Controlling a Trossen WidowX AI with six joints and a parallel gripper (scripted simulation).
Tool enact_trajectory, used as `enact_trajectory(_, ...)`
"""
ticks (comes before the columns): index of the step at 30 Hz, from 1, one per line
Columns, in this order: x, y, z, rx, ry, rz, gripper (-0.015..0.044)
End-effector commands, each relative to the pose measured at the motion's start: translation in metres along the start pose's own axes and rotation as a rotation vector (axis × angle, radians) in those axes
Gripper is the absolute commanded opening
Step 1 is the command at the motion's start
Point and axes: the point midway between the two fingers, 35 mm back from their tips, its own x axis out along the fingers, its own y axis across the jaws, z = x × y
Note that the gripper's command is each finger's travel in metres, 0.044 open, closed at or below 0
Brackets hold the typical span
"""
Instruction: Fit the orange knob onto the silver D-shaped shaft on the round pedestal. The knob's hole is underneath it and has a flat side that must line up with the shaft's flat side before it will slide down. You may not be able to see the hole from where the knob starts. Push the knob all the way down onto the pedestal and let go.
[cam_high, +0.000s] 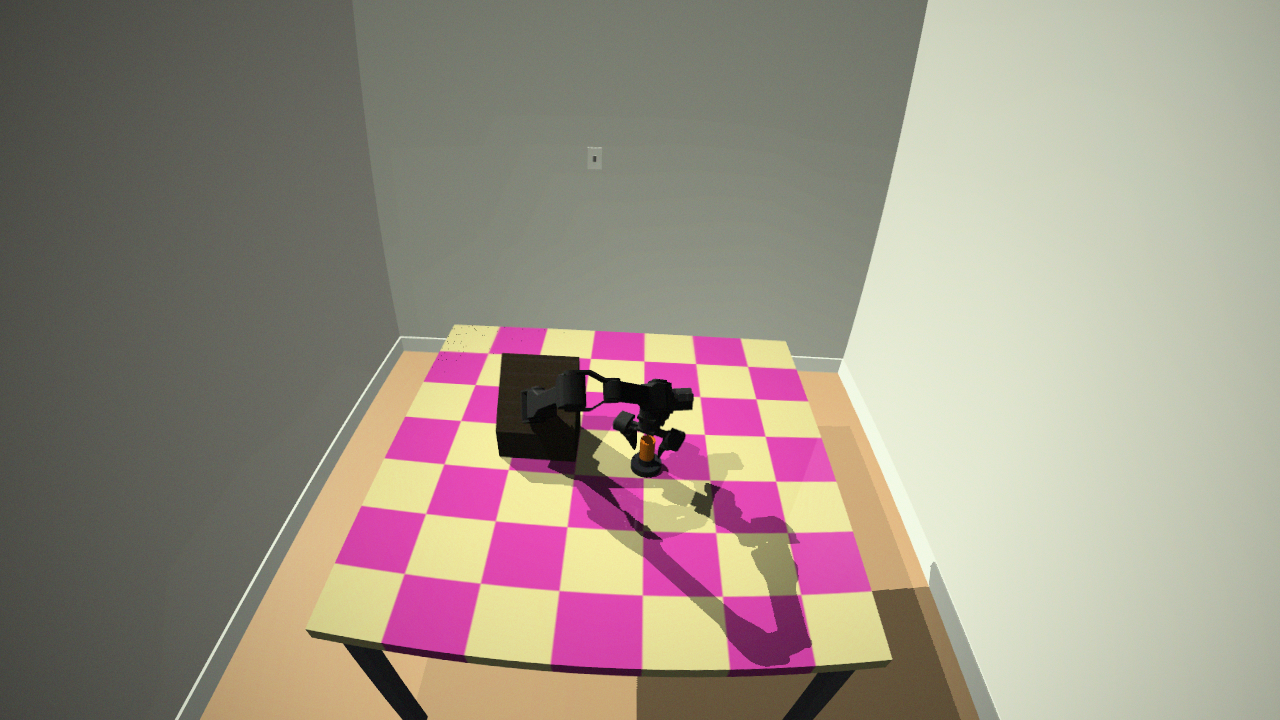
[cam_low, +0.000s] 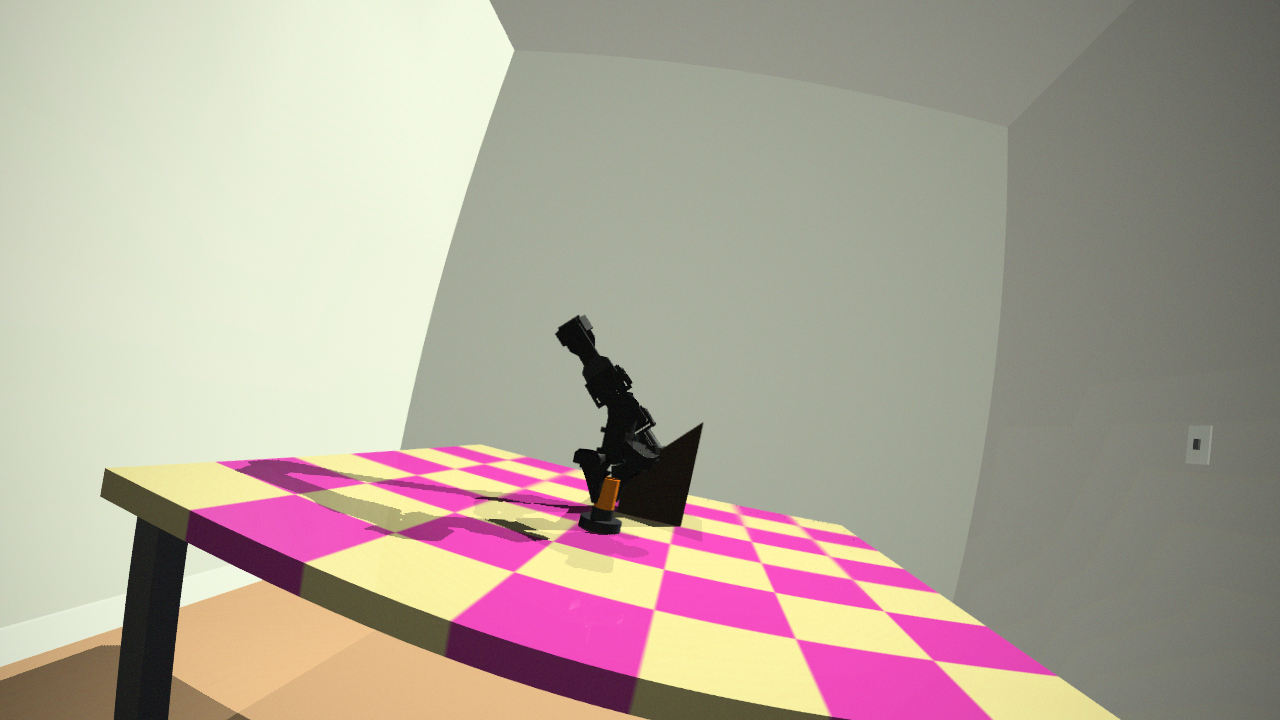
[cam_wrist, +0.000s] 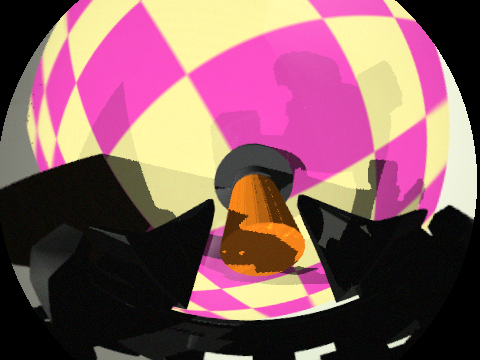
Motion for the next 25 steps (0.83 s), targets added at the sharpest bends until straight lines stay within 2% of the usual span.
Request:
enact_trajectory(1,0.0,0.0,0.0,-0.003,0.0,-0.001,0.044)
enact_trajectory(8,-0.003,-0.001,0.0,-0.003,-0.001,0.0,0.044)
enact_trajectory(14,-0.093,0.0,0.001,-0.001,-0.004,0.002,0.044)
enact_trajectory(25,-0.097,-0.001,0.003,0.0,-0.003,0.001,0.044)
